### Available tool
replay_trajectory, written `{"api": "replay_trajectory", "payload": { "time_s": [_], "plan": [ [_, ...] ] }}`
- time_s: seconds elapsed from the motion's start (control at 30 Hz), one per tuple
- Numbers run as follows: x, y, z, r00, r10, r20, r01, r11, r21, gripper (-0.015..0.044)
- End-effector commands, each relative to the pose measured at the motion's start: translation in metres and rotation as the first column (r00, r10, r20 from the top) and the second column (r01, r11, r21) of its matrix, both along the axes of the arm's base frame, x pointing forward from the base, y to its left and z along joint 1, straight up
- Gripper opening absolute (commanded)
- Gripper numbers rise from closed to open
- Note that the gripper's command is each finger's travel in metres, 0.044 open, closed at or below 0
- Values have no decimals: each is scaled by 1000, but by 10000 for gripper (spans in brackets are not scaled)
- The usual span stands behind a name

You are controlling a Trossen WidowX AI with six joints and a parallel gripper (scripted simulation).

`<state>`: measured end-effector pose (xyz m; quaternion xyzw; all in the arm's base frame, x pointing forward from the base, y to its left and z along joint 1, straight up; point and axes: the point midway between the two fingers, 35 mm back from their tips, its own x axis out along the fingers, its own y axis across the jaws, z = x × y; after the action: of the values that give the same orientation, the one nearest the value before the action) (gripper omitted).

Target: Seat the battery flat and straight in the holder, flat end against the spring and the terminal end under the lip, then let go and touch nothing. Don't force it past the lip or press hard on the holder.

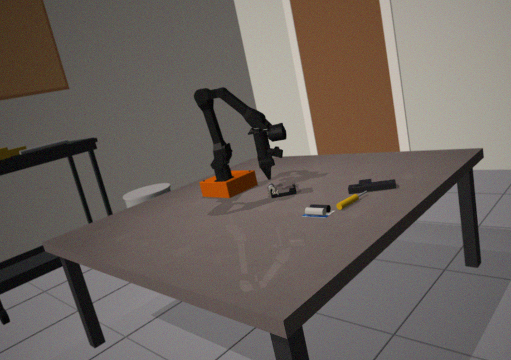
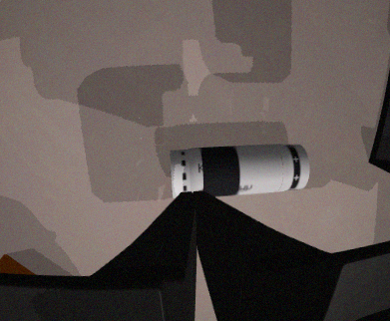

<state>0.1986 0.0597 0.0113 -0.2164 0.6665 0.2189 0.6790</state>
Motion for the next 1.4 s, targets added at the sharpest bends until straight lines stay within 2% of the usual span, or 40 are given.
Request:
{"api": "replay_trajectory", "payload": {
  "time_s": [0.0,0.3,0.73,0.8,0.87,0.93,1.03,1.17,1.27,1.3,1.37],
  "plan": [
    [2,0,10,1000,-1,1,1,1000,0,0],
    [1,-3,78,1000,4,3,-4,1000,-1,0],
    [1,-3,76,1000,-1,2,1,1000,0,0],
    [2,-4,74,998,-70,2,70,998,1,53],
    [5,-5,66,966,-257,0,257,966,4,105],
    [7,-8,57,892,-452,-3,452,892,7,157],
    [11,-11,44,709,-706,-7,706,708,10,236],
    [13,-16,27,361,-933,-15,933,360,12,239],
    [14,-20,15,74,-997,-20,997,74,11,239],
    [14,-20,12,22,-1000,-21,1000,22,11,239],
    [14,-21,12,5,-1000,-21,1000,5,11,239]
  ]
}}
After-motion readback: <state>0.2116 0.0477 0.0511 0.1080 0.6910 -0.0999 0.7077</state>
